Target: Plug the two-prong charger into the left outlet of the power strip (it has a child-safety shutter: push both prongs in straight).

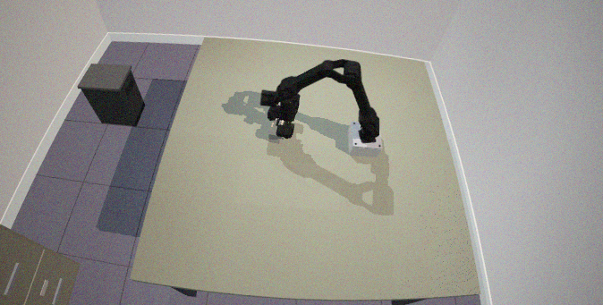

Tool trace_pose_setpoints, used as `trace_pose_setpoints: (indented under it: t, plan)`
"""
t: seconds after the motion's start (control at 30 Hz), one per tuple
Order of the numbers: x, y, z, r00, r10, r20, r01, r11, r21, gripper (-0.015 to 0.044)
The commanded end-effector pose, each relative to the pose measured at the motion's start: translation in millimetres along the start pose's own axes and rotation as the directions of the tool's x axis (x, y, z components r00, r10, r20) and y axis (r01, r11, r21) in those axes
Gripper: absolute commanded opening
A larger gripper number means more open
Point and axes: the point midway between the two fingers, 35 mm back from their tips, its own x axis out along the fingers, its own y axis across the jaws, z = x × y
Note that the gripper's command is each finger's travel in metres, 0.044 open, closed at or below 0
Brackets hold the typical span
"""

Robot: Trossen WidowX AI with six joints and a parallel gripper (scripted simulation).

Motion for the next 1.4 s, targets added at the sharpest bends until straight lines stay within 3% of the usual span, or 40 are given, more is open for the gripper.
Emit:
trace_pose_setpoints:
  t: [0.0,1.37]
  plan:
    - [0.5,0.1,-2.0,1.000,0.001,0.002,-0.001,1.000,0.000,0.0440]
    - [1.8,0.1,-13.9,1.000,0.003,0.027,-0.003,1.000,-0.001,0.0440]
